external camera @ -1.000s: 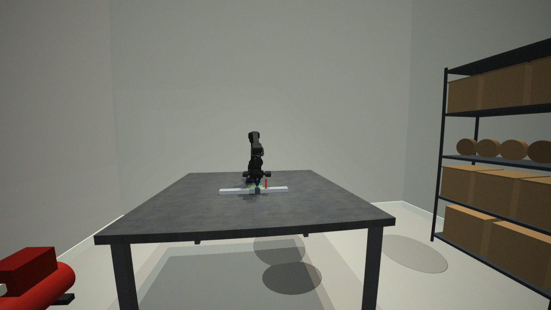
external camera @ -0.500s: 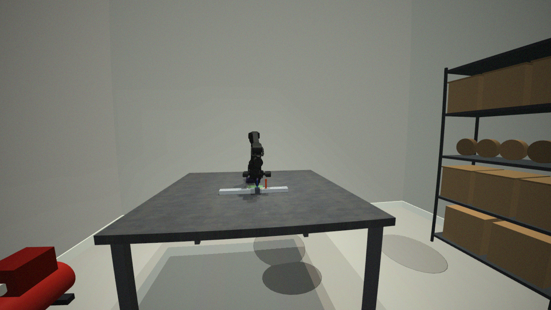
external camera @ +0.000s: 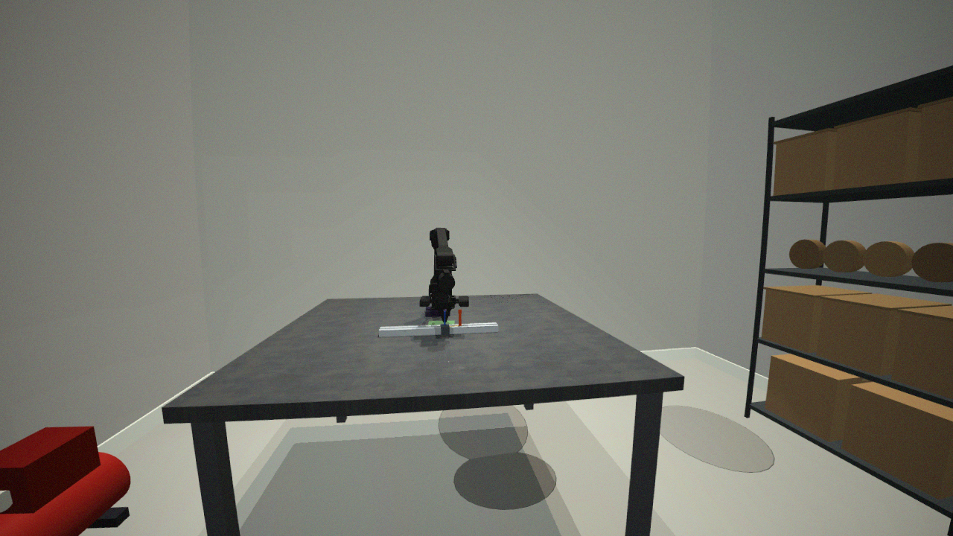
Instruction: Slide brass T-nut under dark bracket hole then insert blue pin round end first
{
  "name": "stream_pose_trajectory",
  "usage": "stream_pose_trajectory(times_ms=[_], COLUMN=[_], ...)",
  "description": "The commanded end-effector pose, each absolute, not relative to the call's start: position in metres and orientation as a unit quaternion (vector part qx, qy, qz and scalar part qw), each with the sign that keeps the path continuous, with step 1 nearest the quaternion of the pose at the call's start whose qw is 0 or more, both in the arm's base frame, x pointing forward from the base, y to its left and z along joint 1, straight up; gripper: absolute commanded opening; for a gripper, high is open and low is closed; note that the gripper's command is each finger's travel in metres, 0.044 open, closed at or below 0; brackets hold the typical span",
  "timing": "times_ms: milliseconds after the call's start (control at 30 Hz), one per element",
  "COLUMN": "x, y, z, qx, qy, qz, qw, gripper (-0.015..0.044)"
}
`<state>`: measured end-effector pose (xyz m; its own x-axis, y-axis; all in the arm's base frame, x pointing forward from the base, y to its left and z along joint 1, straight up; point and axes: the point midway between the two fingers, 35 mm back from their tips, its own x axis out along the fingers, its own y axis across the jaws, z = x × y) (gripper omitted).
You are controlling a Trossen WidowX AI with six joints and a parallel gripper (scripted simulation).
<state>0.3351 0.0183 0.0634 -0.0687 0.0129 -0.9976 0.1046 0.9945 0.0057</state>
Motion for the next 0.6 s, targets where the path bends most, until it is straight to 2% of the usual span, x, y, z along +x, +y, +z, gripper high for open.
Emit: stream_pose_trajectory(times_ms=[0,567], x=[0.3359,0.3385], y=[0.0185,0.0185], z=[0.0631,0.0632], qx=[0.040,0.039], qy=[0.735,0.752], qz=[-0.033,-0.033], qw=[0.676,0.657], gripper=[-0.0150,-0.0150])
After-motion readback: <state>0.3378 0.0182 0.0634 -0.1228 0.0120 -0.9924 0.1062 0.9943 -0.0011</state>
